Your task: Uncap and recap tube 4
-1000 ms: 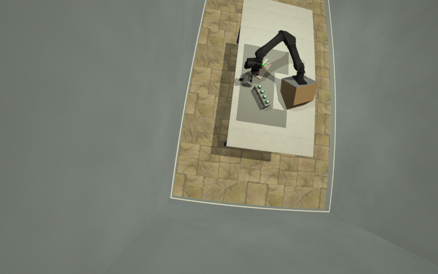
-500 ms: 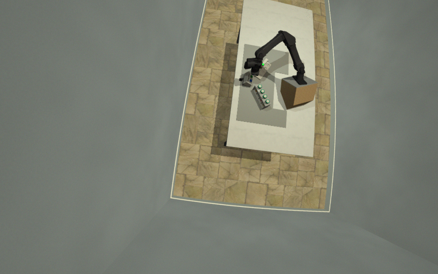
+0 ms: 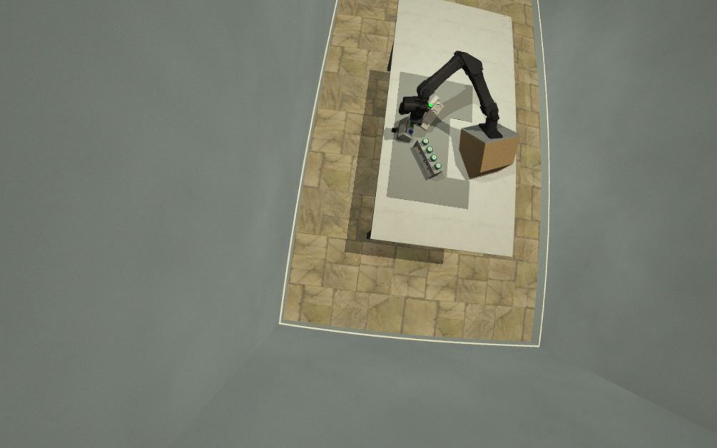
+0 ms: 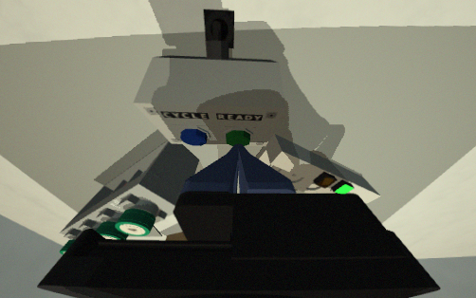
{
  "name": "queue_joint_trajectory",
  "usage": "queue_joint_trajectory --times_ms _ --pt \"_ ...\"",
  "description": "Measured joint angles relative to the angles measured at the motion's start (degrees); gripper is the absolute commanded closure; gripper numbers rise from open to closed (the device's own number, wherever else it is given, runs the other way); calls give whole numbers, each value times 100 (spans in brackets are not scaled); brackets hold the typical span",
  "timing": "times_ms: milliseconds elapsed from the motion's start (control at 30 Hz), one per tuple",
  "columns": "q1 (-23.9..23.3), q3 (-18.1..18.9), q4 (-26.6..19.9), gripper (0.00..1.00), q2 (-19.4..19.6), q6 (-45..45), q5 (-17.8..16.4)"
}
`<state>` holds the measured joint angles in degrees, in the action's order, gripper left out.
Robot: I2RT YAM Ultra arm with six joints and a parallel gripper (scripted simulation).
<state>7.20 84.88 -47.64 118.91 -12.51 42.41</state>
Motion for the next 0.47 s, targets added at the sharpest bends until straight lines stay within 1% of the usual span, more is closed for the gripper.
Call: queue_joint_trajectory --times_ms 467 --pt "0 2 103 100 22 57 -2"
